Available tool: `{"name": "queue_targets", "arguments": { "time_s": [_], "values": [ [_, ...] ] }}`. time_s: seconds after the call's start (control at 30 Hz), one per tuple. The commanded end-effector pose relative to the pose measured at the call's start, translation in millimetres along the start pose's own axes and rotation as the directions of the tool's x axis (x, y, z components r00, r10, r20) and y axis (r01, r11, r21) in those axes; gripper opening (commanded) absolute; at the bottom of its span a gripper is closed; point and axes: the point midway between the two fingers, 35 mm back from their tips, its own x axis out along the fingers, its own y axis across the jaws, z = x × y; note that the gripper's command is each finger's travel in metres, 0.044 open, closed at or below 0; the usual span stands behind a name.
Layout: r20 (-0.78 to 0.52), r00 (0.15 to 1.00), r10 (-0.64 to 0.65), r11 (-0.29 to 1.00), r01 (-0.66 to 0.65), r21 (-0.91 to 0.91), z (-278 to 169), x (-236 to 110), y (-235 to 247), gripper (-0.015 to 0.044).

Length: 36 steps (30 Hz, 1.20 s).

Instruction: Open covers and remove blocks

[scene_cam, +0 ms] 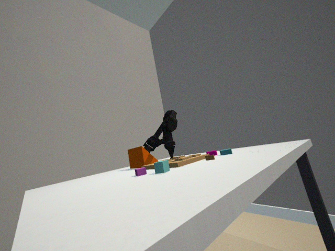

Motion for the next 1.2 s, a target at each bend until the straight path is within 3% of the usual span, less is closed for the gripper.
{"name": "queue_targets", "arguments": {
  "time_s": [0.0,1.17],
  "values": [
    [0.000,1.000,-0.010,1.000,0.010,0.007,0,7,-3,0.0144],
    [0.000,1.000,-0.004,1.000,0.004,0.001,0,19,-1,0.0130]
  ]
}}
